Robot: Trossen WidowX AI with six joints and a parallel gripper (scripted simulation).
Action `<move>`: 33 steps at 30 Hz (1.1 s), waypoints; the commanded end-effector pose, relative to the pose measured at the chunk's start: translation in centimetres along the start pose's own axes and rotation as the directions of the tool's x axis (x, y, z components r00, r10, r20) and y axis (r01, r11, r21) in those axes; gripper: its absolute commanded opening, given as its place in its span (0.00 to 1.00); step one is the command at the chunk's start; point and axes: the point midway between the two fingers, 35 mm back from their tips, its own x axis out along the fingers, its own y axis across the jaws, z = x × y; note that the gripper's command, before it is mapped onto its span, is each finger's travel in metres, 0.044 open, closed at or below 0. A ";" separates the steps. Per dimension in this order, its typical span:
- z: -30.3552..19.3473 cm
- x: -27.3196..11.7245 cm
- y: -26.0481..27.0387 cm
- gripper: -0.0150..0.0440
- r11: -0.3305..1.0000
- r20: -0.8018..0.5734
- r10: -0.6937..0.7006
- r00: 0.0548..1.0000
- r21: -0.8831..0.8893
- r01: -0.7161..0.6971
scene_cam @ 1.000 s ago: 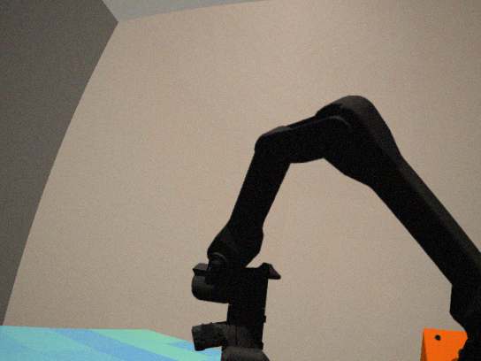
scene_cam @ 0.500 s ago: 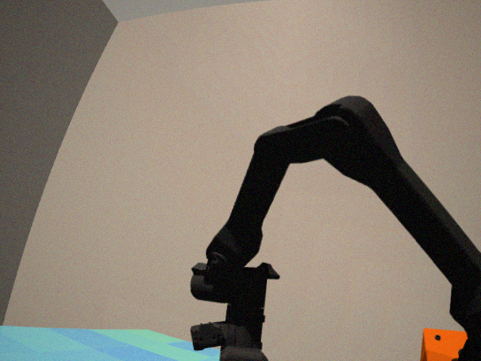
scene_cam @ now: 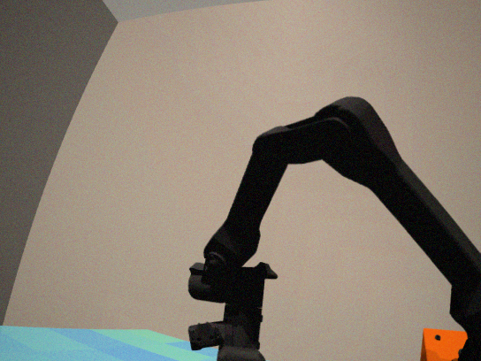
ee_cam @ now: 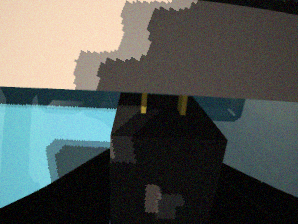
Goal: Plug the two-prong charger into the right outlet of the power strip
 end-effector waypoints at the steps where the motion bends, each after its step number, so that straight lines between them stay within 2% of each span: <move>1: 0.3 -0.1 0.0 0.25 1.000 0.003 0.002 1.000 0.002 -0.002; 33: 1.1 -0.1 0.0 0.25 1.000 0.003 0.002 1.000 0.002 -0.002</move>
